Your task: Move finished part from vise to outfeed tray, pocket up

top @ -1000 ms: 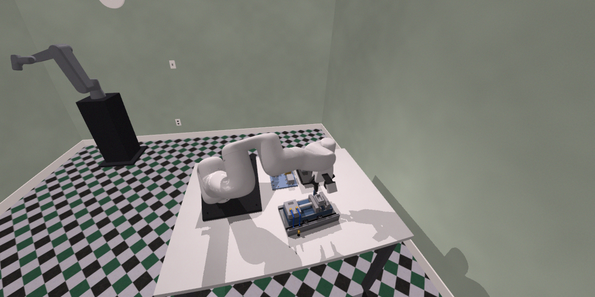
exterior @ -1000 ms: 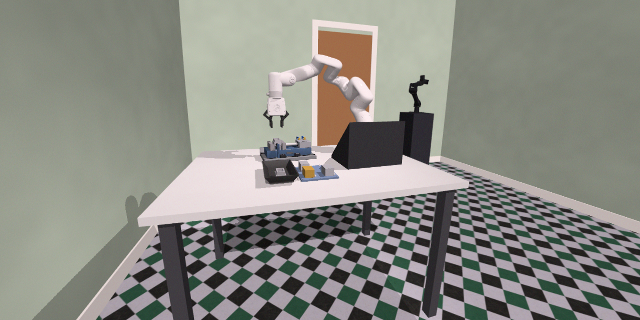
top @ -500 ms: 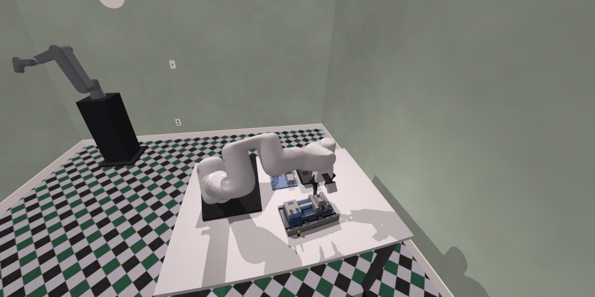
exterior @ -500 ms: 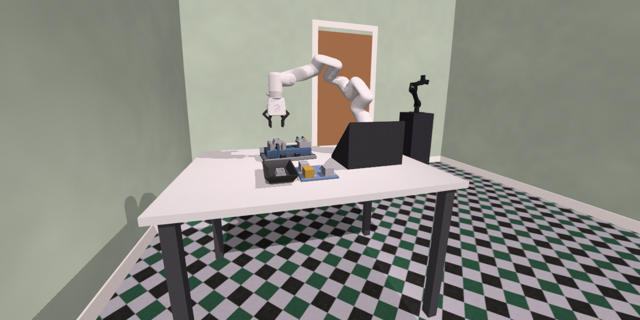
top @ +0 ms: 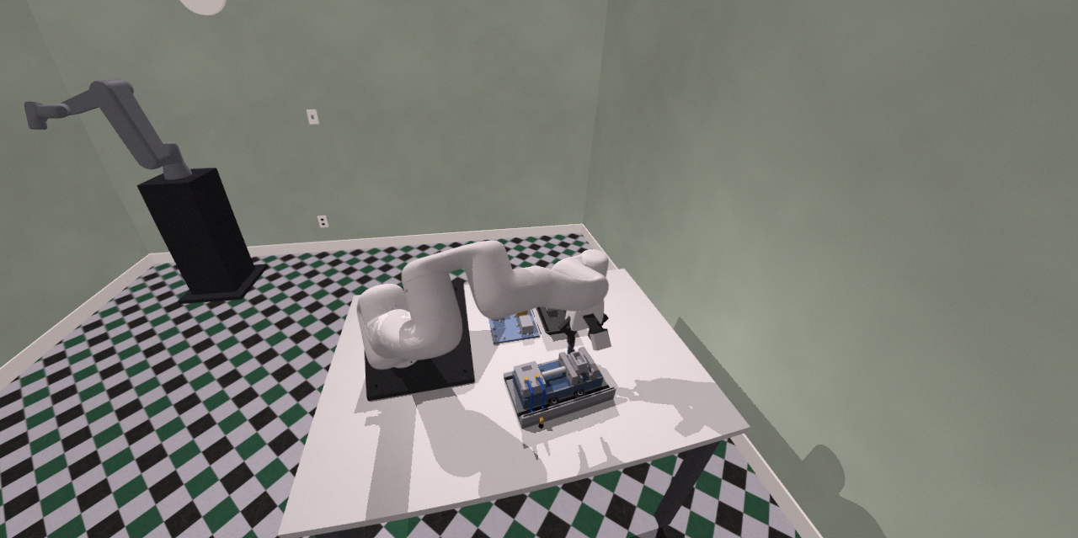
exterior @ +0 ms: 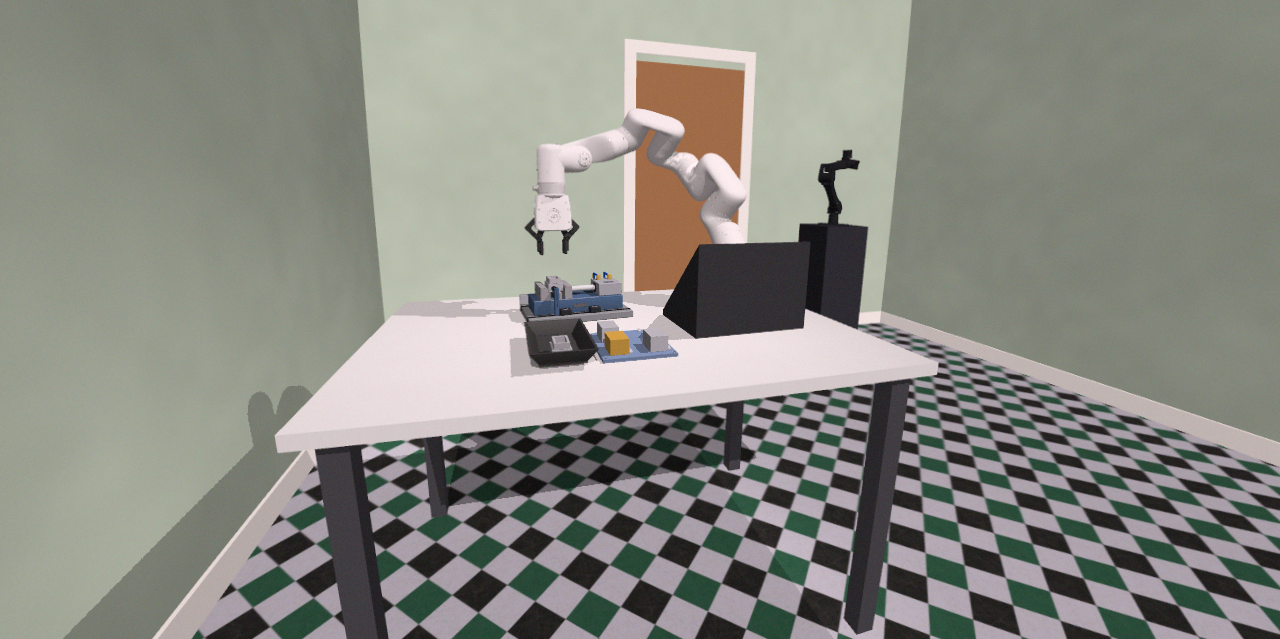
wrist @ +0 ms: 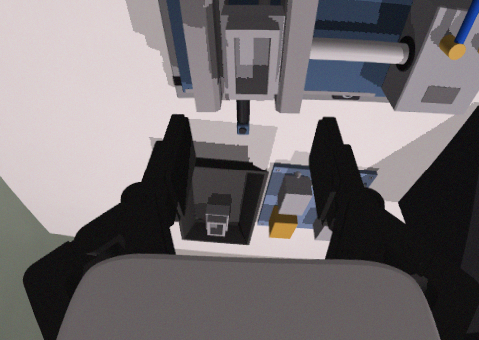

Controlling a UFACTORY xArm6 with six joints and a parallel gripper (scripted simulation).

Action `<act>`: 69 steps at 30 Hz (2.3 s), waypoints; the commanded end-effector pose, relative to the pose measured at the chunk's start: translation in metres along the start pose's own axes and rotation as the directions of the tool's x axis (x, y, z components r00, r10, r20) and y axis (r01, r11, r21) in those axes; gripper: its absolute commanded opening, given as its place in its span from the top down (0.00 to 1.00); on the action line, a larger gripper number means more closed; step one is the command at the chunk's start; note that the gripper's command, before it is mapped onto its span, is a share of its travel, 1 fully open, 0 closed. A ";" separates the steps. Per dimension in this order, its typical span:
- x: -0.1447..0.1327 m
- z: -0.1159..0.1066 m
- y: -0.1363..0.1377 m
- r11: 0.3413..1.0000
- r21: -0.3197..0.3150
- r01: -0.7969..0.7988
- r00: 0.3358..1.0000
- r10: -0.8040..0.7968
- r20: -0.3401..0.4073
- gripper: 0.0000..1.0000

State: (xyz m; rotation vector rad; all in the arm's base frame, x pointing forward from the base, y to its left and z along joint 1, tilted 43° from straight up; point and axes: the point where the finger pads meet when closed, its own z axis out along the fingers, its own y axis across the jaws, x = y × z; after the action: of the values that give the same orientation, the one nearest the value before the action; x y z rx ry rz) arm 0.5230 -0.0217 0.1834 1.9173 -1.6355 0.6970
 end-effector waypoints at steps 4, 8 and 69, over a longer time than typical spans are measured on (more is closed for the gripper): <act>0.000 -0.001 -0.001 1.000 0.004 -0.001 1.000 0.001 0.000 0.31; 0.000 0.000 -0.001 1.000 0.004 -0.001 1.000 0.001 0.000 0.31; 0.000 0.061 -0.001 1.000 0.004 -0.001 1.000 0.001 0.000 0.31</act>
State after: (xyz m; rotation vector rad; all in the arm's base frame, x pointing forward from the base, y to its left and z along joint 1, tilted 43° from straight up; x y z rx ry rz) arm 0.5262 -0.0645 0.1372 1.9175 -1.6357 0.6969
